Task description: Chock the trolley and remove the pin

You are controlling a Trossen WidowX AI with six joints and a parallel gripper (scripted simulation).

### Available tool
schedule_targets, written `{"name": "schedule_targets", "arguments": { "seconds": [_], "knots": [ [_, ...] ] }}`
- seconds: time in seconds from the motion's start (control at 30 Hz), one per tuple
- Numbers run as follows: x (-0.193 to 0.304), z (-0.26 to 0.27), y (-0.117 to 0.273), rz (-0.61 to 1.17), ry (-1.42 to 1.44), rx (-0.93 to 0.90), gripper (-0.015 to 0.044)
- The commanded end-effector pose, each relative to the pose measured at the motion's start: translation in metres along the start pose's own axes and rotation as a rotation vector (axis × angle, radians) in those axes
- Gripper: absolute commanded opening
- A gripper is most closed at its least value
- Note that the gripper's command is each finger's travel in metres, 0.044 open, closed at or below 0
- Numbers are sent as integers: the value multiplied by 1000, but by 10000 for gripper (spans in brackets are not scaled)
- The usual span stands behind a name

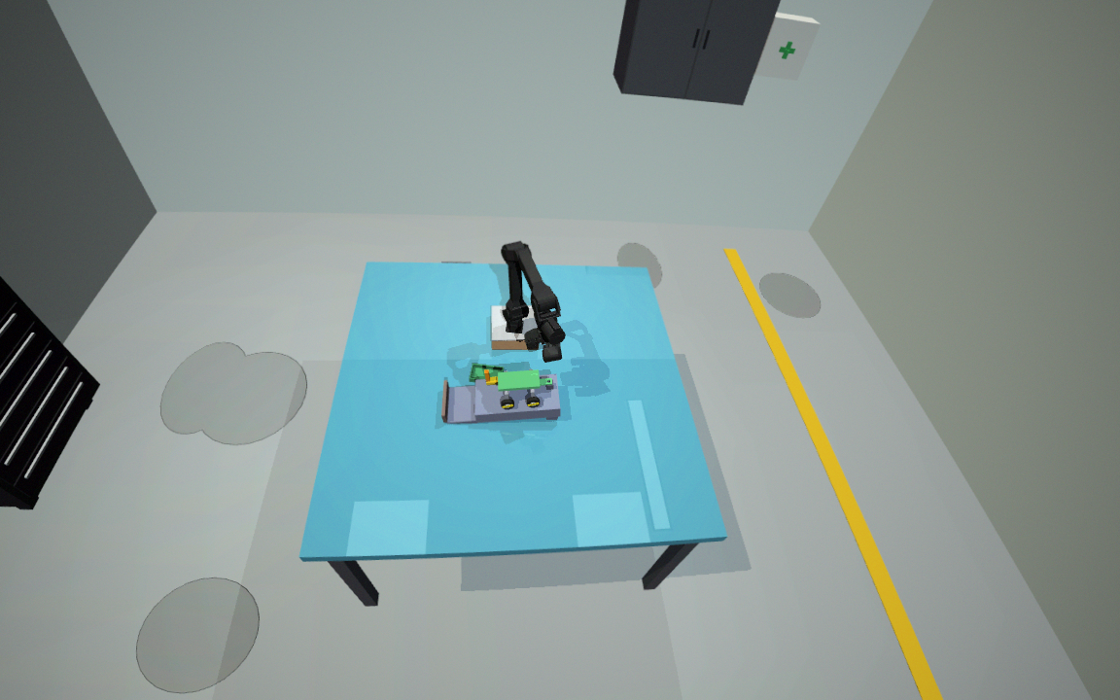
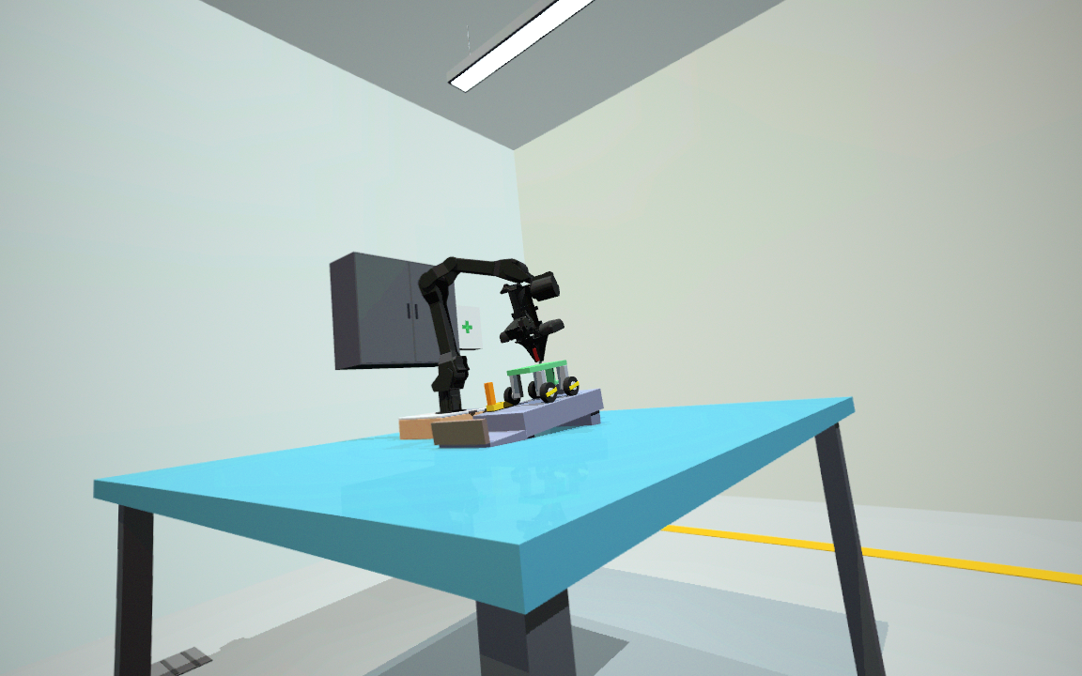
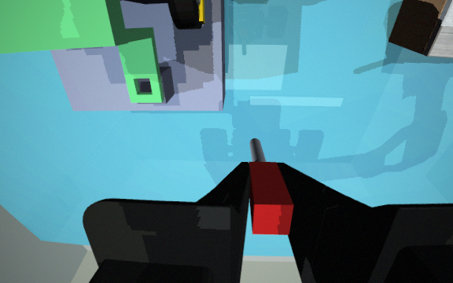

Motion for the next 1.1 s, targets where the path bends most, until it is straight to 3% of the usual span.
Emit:
{"name": "schedule_targets", "arguments": {
  "seconds": [0.0,1.07],
  "knots": [
    [-1,-4,1,-2,-5,-6,0],
    [-106,15,15,-13,-5,-8,0]
  ]
}}
Point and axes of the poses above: the point midway between the two fingers, 35 mm back from their tips, its own y axis back along the fingers, its own z axis across the jaws, x = y × z, the point moved 2 cm from there along y, back along the fingers, and after that the axes turned 9 degrees about -y, right-handed, at the moved point
